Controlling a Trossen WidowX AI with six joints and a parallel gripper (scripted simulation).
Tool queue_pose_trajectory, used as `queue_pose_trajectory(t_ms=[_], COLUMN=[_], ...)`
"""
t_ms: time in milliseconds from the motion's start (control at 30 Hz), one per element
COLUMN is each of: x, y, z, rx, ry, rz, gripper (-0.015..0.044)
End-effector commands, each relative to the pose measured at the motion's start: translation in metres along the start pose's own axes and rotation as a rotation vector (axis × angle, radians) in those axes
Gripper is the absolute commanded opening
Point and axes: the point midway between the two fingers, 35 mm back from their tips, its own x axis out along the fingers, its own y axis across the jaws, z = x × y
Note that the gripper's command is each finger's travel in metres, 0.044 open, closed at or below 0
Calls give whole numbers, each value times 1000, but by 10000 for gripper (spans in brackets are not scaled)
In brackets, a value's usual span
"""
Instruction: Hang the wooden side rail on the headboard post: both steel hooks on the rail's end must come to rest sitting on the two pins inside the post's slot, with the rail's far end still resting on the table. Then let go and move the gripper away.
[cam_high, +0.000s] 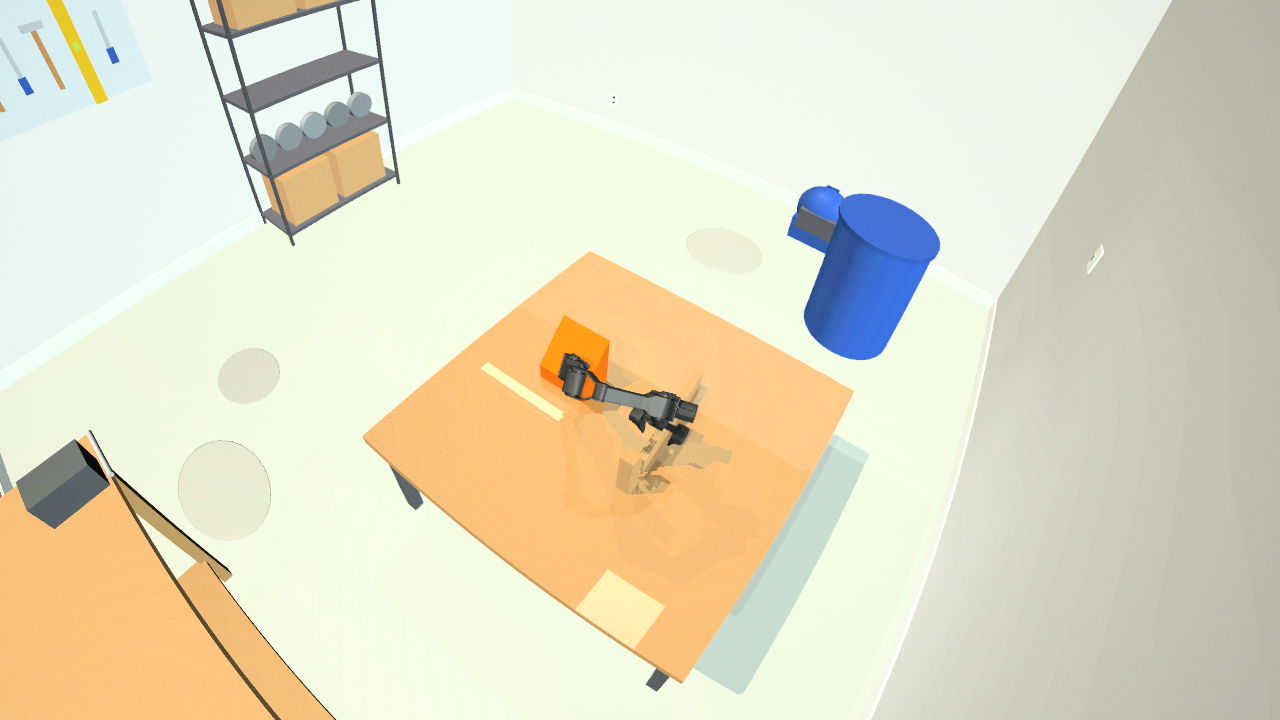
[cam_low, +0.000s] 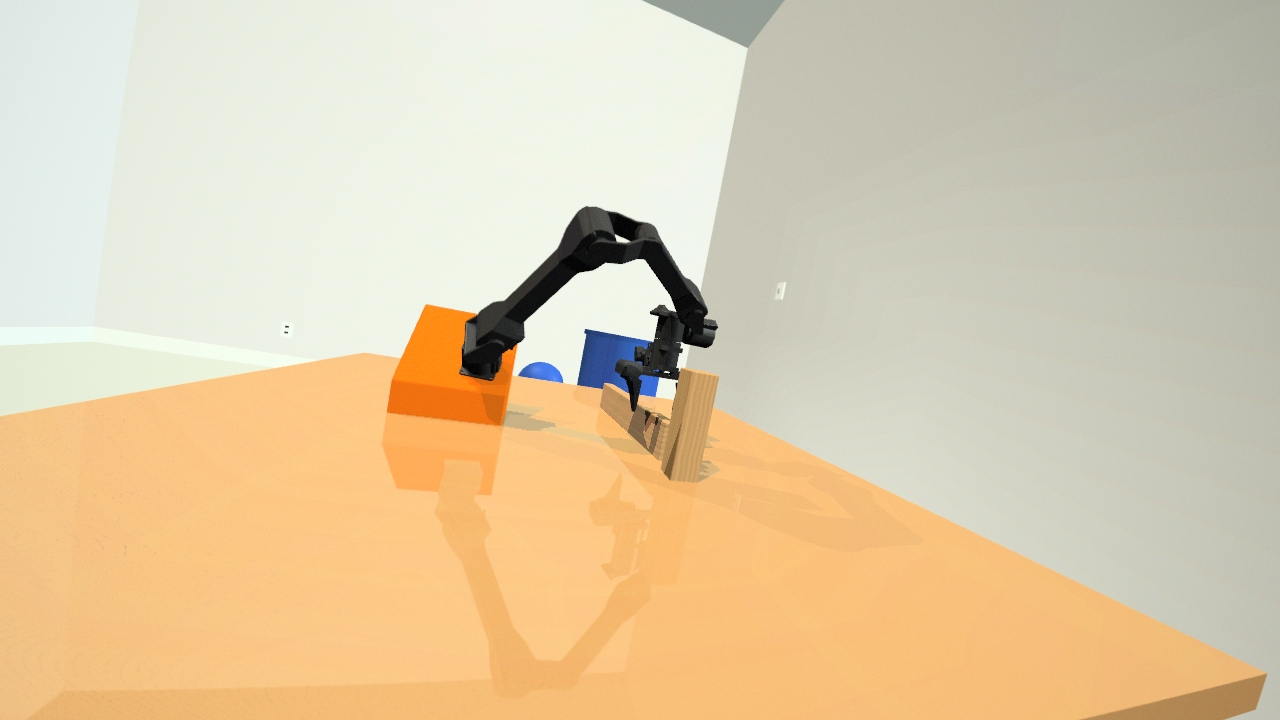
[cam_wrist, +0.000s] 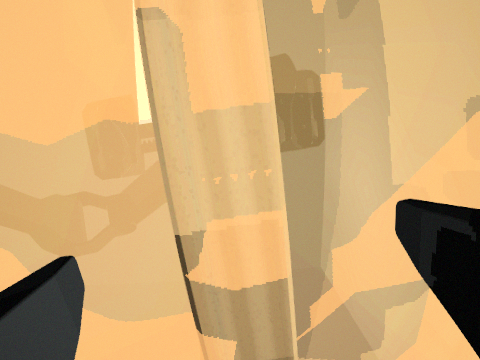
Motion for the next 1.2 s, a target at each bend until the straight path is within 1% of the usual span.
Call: queue_pose_trajectory(t_ms=[0,867,1167], x=[8,46,46], y=[0,2,2], z=[0,-2,-2], rx=[-4,-4,-4], ry=[4,8,8], rz=[1,1,1], gripper=[440,440,204])
